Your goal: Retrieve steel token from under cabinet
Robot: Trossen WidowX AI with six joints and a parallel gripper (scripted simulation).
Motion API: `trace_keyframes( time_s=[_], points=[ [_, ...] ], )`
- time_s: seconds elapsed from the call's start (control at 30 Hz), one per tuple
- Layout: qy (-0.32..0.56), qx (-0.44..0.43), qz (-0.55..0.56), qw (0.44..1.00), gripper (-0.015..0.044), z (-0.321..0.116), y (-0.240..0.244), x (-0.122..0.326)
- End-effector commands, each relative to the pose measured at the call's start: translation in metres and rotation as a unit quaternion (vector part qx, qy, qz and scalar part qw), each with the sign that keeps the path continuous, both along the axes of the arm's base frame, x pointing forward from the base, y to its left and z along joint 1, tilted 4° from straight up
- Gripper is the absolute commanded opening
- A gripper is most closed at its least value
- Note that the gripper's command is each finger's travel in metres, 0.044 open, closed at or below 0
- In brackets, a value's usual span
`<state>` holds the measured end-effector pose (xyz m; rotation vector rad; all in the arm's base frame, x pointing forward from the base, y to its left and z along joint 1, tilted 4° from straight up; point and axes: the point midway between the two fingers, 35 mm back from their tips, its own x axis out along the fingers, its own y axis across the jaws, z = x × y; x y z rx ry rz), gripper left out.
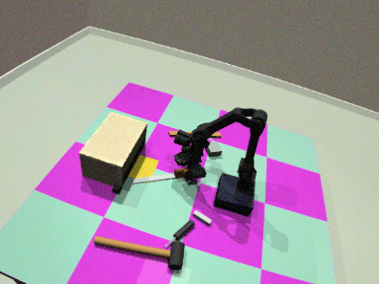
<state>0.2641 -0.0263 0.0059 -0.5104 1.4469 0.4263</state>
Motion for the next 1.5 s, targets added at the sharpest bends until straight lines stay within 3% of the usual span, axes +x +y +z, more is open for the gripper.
trace_keyframes(
  time_s=[0.0, 1.47],
  points=[
    [-0.002, 0.001, -0.001, 1.000, 0.0000, 0.000, 0.005, 0.001],
    [-0.002, 0.003, -0.001, 1.000, 0.0000, -0.001, 0.049, -0.002]
  ],
)
